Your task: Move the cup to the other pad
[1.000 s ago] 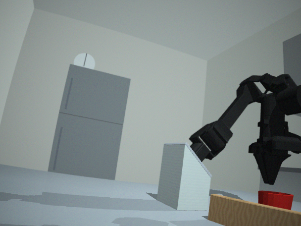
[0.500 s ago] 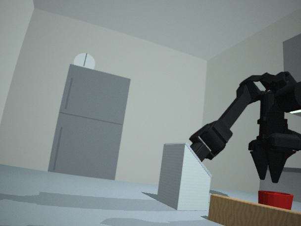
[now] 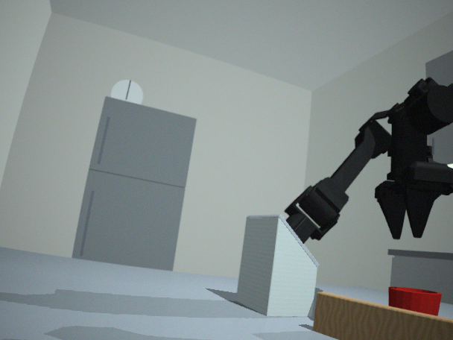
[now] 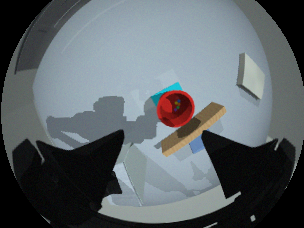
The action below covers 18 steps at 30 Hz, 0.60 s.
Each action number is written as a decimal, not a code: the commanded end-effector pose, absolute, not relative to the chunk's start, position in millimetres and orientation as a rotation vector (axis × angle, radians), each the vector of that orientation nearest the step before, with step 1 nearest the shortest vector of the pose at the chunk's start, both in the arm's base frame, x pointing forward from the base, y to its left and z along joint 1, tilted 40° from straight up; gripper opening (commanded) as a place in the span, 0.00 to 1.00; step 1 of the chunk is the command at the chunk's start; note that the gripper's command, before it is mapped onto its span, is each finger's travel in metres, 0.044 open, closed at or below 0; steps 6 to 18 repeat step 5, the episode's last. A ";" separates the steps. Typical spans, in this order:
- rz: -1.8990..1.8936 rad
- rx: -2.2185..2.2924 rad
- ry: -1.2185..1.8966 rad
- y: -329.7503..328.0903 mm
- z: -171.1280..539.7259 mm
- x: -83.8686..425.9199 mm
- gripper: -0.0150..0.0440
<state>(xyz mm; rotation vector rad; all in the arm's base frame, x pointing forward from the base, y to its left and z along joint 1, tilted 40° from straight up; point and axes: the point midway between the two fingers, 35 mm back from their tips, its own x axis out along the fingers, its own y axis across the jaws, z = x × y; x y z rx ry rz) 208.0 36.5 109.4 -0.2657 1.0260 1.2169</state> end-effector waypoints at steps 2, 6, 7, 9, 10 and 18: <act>1.217 -0.266 1.026 35.8 110.2 207.8 1.00; 1.217 -0.266 1.026 35.8 110.2 207.8 1.00; 1.217 -0.266 1.026 35.8 110.2 207.8 1.00; 1.217 -0.266 1.026 35.8 110.2 207.8 1.00; 1.217 -0.266 1.026 35.8 110.2 207.8 1.00; 1.217 -0.266 1.026 35.8 110.2 207.8 1.00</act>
